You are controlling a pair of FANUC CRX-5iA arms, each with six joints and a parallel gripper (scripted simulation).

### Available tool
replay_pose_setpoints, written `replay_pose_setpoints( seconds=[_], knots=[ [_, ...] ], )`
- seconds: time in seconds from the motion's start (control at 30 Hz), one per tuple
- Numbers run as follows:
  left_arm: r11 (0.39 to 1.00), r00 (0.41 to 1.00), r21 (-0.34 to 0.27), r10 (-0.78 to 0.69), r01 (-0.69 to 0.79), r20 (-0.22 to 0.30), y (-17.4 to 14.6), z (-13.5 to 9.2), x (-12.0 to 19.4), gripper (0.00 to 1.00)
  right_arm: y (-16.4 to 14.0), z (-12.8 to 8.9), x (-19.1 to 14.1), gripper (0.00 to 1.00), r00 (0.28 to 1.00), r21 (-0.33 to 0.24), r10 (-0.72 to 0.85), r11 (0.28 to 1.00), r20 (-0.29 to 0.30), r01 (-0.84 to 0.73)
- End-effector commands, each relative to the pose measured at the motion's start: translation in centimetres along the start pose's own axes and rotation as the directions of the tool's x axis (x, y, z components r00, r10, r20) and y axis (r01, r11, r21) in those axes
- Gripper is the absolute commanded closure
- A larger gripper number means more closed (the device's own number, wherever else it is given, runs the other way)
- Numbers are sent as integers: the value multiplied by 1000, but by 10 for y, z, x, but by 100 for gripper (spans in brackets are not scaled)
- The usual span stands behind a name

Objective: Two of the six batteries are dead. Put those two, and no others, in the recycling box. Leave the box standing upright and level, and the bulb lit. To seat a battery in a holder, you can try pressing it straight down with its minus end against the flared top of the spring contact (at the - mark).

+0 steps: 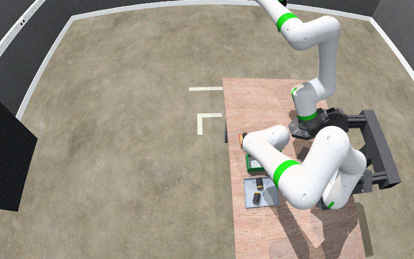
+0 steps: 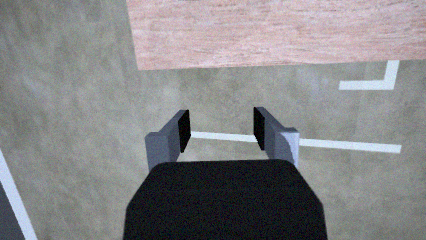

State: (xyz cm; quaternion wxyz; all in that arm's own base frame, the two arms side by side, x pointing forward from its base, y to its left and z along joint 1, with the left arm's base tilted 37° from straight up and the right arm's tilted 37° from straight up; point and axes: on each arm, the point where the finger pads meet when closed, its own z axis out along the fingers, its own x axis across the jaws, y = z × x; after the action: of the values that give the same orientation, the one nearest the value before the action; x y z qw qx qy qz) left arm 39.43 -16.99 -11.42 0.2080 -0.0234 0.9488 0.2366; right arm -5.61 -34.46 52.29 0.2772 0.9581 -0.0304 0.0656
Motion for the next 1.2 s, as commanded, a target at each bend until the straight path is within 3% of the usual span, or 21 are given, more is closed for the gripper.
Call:
replay_pose_setpoints(
  seconds=[0.0,0.7,0.93,1.17],
  knots=[
    [1000,1000,2,-1,1,1,-1,-1,0,10,0,-1,0,0,1000,-2,1,1000,1,-1],
    [1000,1000,2,-1,1,1,-1,-3,0,10,0,-1,0,0,1000,-2,1,1000,1,-1],
    [1000,1000,2,-1,1,1,-1,-15,0,10,0,-1,0,0,1000,-2,1,1000,1,-1],
    [1000,1000,2,-1,1,1,-1,-46,0,10,0,-1,0,0,1000,-2,1,1000,1,-1]
  ],
)
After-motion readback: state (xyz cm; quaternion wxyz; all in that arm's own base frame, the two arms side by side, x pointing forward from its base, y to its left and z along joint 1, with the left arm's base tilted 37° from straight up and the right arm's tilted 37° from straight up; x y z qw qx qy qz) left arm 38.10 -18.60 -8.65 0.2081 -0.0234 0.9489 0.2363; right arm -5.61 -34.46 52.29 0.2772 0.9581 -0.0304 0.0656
